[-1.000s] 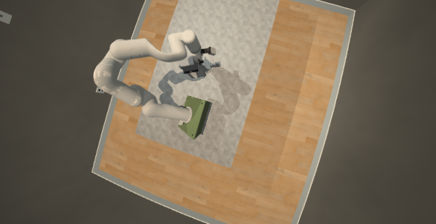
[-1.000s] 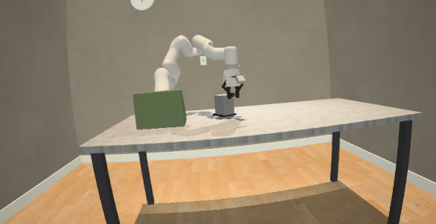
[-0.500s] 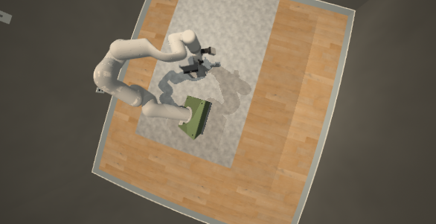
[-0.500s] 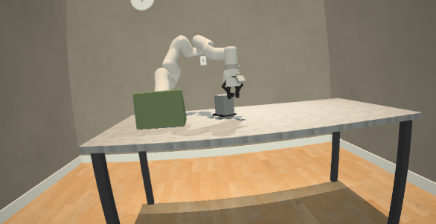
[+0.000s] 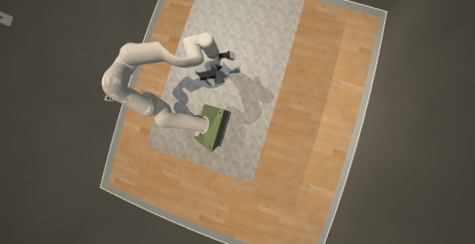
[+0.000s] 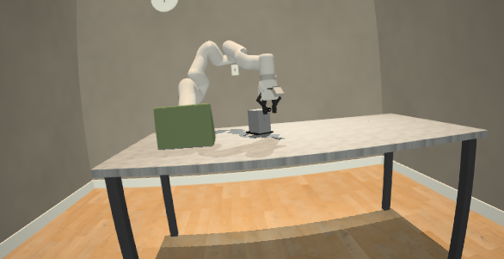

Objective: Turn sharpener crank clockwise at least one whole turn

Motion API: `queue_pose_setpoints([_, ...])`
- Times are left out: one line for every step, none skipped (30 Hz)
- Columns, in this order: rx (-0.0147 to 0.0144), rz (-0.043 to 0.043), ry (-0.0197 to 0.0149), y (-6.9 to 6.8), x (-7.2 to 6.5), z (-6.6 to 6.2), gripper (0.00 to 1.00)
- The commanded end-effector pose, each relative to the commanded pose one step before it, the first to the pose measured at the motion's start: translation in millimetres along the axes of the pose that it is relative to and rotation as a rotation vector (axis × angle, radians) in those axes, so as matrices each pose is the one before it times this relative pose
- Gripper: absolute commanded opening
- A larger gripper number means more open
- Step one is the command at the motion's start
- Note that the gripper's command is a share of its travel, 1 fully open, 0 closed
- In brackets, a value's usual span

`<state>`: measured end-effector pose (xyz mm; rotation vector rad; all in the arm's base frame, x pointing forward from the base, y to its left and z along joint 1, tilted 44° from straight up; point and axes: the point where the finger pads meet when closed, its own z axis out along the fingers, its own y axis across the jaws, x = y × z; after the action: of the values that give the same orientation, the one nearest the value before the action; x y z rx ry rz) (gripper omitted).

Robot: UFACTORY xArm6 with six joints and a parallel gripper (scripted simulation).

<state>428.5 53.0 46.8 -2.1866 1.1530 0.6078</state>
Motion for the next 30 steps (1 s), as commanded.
queue_pose_setpoints([0.00232, -0.00106, 0.00278, -0.94, 0.59, -1.43, 0.54])
queue_pose_setpoints([0.0, 0.0, 0.0, 0.0, 0.0, 0.0, 0.54])
queue_pose_setpoints([0.0, 0.0, 0.0, 0.0, 0.0, -0.01, 0.54])
queue_pose_setpoints([0.0, 0.0, 0.0, 0.0, 0.0, -0.05, 0.54])
queue_pose_setpoints([0.0, 0.0, 0.0, 0.0, 0.0, 0.0, 0.54])
queue_pose_setpoints([0.0, 0.0, 0.0, 0.0, 0.0, 0.0, 0.54])
queue_pose_setpoints([0.0, 0.0, 0.0, 0.0, 0.0, -0.14, 0.54])
queue_pose_setpoints([0.0, 0.0, 0.0, 0.0, 0.0, -0.25, 0.54])
queue_pose_setpoints([0.0, 0.0, 0.0, 0.0, 0.0, -0.4, 0.54])
queue_pose_setpoints([0.0, 0.0, 0.0, 0.0, 0.0, -0.57, 0.54])
queue_pose_setpoints([0.0, 0.0, 0.0, 0.0, 0.0, -0.75, 0.54])
queue_pose_setpoints([0.0, 0.0, 0.0, 0.0, 0.0, -0.95, 0.54])
queue_pose_setpoints([-0.00001, 0.00001, 0.00001, 0.01, 0.0, -1.16, 0.54])
queue_pose_setpoints([0.00001, 0.0, 0.0, 0.0, 0.0, -1.36, 0.54])
queue_pose_setpoints([0.0, 0.0, 0.0, 0.0, 0.0, -1.56, 0.54])
queue_pose_setpoints([-0.00001, 0.00001, 0.00001, 0.01, 0.0, -1.77, 0.54])
queue_pose_setpoints([0.00001, -0.00001, -0.00001, -0.01, 0.0, -1.95, 0.54])
queue_pose_setpoints([0.0, 0.0, 0.0, 0.0, 0.0, -2.14, 0.54])
queue_pose_setpoints([0.0, 0.0, 0.0, 0.0, 0.0, -2.3, 0.54])
queue_pose_setpoints([0.0, 0.0, 0.0, 0.0, 0.0, -2.45, 0.54])
queue_pose_setpoints([0.0, 0.0, 0.0, 0.0, 0.0, -2.57, 0.54])
queue_pose_setpoints([0.0, 0.0, 0.0, 0.0, 0.0, 0.0, 0.54])
queue_pose_setpoints([0.0, 0.0, 0.0, 0.0, 0.0, 0.0, 0.54])
queue_pose_setpoints([-0.00001, 0.00001, 0.00001, 0.01, 0.0, -2.69, 0.54])
queue_pose_setpoints([0.00001, -0.00001, -0.00001, -0.01, 0.0, -2.77, 0.54])
queue_pose_setpoints([-0.00001, 0.00001, 0.00001, 0.0, 0.0, -2.84, 0.54])
queue_pose_setpoints([0.0, 0.0, 0.0, 0.0, 0.0, -2.88, 0.54])
queue_pose_setpoints([0.0, 0.0, 0.0, 0.0, 0.0, -2.9, 0.54])
queue_pose_setpoints([-0.00001, 0.00001, 0.00001, 0.01, 0.0, -2.91, 0.54])
queue_pose_setpoints([0.00001, -0.00001, -0.00001, -0.01, 0.0, -2.88, 0.54])
